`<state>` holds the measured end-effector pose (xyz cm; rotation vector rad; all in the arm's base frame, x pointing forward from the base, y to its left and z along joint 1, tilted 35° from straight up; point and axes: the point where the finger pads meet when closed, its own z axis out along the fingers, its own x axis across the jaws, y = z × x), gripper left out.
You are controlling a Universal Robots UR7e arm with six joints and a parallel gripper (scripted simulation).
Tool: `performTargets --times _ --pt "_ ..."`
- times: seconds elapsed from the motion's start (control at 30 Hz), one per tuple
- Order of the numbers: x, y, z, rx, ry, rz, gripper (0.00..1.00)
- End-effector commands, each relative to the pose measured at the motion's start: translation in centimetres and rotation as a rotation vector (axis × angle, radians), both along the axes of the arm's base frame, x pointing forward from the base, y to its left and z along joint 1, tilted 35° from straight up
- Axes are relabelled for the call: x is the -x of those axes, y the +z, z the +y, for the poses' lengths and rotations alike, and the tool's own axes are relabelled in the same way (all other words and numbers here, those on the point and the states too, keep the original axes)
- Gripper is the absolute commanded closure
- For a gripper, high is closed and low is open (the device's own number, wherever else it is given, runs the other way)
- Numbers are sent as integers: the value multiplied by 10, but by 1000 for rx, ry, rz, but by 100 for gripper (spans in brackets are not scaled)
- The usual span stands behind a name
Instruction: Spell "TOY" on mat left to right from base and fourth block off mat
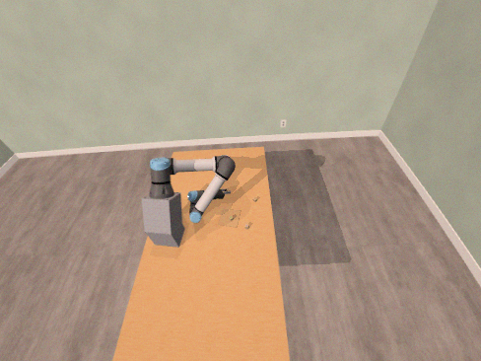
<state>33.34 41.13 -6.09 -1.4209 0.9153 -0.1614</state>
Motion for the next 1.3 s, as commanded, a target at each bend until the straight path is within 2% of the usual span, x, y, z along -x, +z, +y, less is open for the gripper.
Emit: performTargets --times 0.0,0.67,0.7,0.77,0.8,0.87,0.9,0.97,1.0,1.07,1.1,1.27 --pt "0 0 0 0 -1 -1 51" --pt "0 0 0 0 -1 -1 51" --pt "0 0 0 0 -1 -1 45" --pt "0 0 0 0 -1 -1 45" --pt "0 0 0 0 -1 -1 39" --pt "0 0 0 0 -1 -1 39" --pt "0 0 0 0 -1 -1 33" --pt "0 0 0 0 -1 -1 33" --pt "0 0 0 0 -1 -1 27" --pt "0 0 0 0 -1 -1 27" --pt "0 0 0 0 -1 -1 21" --pt "0 0 0 0 -1 -1 21"
